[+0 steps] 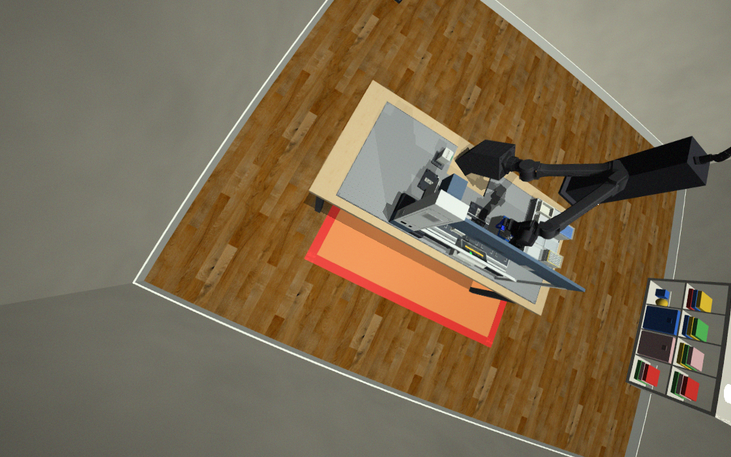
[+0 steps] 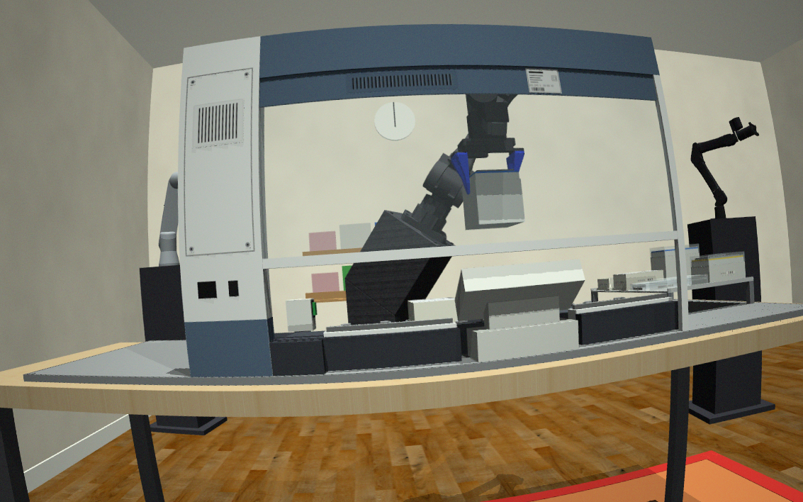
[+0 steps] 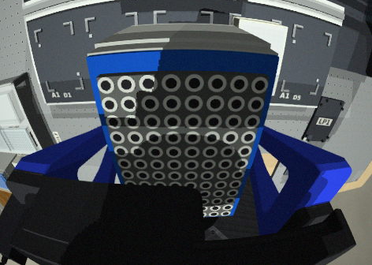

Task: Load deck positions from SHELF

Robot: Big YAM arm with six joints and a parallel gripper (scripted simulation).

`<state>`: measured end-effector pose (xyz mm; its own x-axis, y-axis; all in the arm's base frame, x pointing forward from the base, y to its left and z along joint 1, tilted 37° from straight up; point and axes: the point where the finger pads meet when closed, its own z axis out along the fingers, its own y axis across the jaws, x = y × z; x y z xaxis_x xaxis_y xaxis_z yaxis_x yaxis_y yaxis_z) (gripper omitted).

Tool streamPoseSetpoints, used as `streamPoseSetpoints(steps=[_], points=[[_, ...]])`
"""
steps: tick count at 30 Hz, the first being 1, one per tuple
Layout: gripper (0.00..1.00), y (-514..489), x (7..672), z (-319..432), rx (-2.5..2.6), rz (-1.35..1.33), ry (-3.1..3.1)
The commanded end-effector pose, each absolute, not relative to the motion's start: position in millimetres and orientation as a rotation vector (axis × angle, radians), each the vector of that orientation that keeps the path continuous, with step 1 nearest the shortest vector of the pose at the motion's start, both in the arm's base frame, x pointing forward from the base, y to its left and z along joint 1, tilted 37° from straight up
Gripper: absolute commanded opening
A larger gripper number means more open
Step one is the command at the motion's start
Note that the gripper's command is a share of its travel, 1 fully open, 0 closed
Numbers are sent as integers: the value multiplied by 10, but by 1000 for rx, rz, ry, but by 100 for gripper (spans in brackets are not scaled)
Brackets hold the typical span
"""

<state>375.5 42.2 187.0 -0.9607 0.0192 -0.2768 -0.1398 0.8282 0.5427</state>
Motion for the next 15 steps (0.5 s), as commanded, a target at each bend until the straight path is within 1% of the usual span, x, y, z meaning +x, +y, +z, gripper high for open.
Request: streamPoseSetpoints(steps=[1,4,15], points=[[0,470,3802,1838,-81,842,2738],[0,477,3832,1896,-89,833,2722],[0,583,3846,1673,-80,842,2739]])
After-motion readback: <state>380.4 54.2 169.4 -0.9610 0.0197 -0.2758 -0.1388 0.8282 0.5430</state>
